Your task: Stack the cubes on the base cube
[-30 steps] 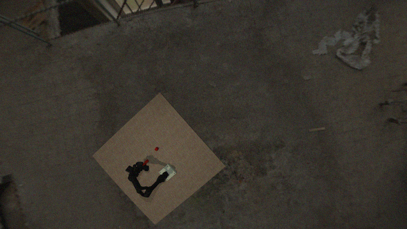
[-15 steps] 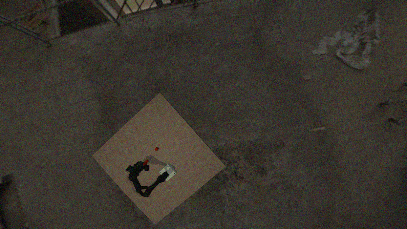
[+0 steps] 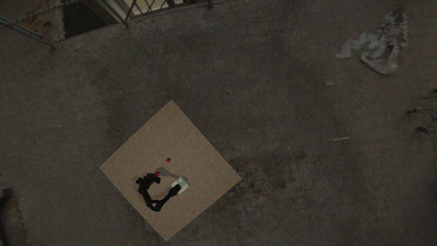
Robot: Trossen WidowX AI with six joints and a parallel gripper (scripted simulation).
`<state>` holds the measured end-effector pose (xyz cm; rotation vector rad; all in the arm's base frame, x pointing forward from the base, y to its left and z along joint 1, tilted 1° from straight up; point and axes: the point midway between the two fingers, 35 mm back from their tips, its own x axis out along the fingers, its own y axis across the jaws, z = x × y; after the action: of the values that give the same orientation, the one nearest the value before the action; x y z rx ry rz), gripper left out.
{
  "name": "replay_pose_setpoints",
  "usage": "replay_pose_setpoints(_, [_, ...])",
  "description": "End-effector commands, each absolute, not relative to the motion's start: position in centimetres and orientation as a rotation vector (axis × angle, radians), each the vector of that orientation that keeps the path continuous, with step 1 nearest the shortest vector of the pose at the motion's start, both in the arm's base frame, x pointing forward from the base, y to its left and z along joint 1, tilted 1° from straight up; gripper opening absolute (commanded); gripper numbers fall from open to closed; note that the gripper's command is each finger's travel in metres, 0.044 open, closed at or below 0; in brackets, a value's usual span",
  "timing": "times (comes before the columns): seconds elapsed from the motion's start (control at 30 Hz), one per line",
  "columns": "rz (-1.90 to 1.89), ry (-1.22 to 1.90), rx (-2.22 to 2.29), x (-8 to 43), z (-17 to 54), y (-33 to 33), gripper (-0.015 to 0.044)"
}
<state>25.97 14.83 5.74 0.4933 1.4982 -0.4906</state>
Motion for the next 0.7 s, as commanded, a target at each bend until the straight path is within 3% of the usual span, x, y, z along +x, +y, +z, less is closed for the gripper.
replay_pose_setpoints(0.0, [-0.487,1.502,0.491,26.0,5.6,14.9,0.0105])
replay_pose_setpoints(0.2, [-0.487,1.502,0.491,26.0,5.6,14.9,0.0105])
replay_pose_setpoints(0.33, [-0.487,1.502,0.491,26.0,5.6,14.9,0.0205])
replay_pose_setpoints(0.67, [-0.491,1.498,0.493,26.0,6.6,14.8,0.0205])
